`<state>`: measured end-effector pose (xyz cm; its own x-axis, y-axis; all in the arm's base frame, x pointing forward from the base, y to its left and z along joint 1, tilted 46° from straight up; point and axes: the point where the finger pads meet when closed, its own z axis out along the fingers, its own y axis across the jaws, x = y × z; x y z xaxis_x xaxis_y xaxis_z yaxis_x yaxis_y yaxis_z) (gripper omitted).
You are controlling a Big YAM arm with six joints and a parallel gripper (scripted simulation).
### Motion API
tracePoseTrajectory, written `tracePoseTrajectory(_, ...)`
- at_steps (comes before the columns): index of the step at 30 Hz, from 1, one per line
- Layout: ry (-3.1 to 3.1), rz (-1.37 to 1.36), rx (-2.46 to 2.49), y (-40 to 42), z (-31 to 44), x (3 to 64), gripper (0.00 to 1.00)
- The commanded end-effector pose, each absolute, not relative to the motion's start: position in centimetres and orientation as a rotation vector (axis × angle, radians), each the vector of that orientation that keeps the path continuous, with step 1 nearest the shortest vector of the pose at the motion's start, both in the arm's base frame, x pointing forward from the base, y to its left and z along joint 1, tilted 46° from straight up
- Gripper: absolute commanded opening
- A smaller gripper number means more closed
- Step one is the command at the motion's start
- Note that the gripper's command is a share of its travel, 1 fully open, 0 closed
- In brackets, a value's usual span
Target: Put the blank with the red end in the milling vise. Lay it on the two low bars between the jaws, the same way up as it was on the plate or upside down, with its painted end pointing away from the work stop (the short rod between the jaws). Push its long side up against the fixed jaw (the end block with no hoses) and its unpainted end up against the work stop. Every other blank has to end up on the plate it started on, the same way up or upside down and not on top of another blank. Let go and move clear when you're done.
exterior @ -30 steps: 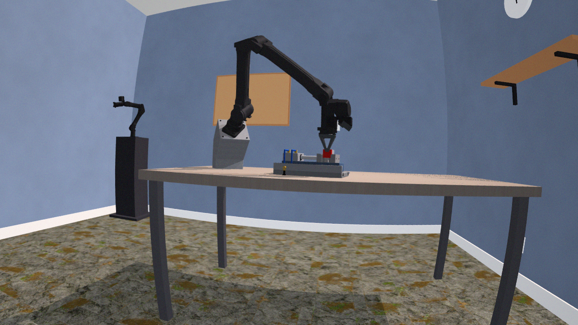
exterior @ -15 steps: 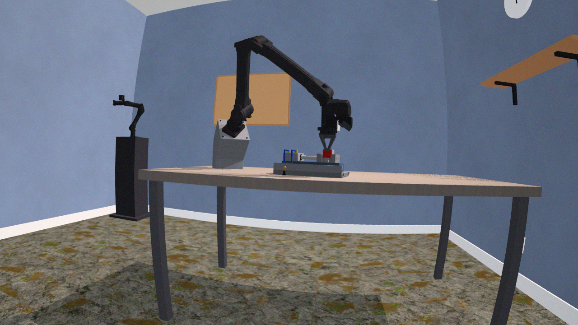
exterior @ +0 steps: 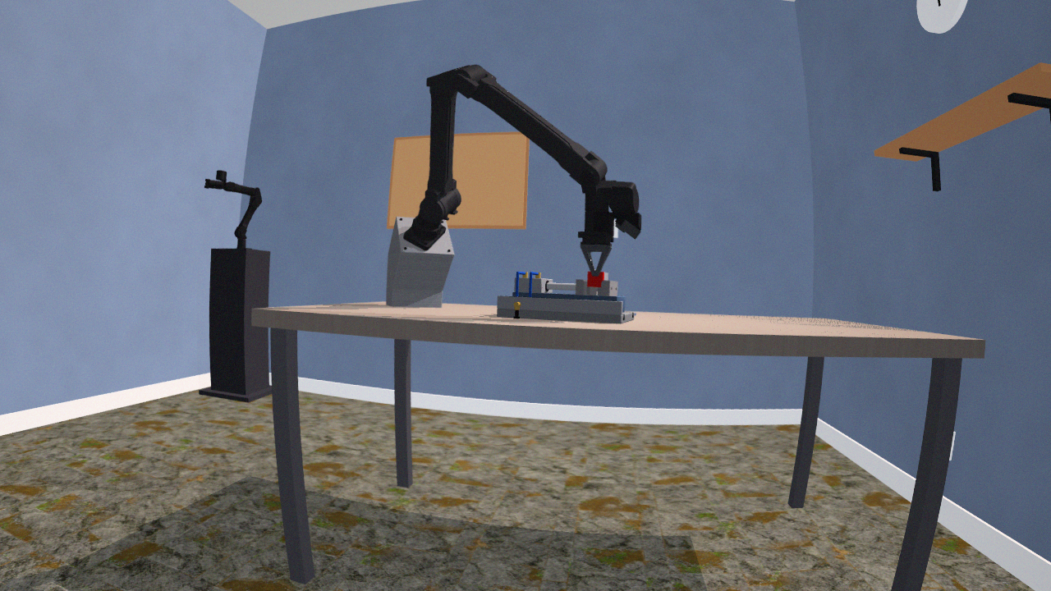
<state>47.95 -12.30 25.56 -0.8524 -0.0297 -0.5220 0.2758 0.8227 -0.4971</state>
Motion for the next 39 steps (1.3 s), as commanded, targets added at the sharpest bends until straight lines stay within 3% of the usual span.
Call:
tracePoseTrajectory(1, 2.48, -0.767, 0.166, -10.97, 24.78, 48.29, 0.0)
tracePoseTrajectory(39, 2.482, -0.768, 0.165, -10.65, 24.46, 48.43, 0.0)
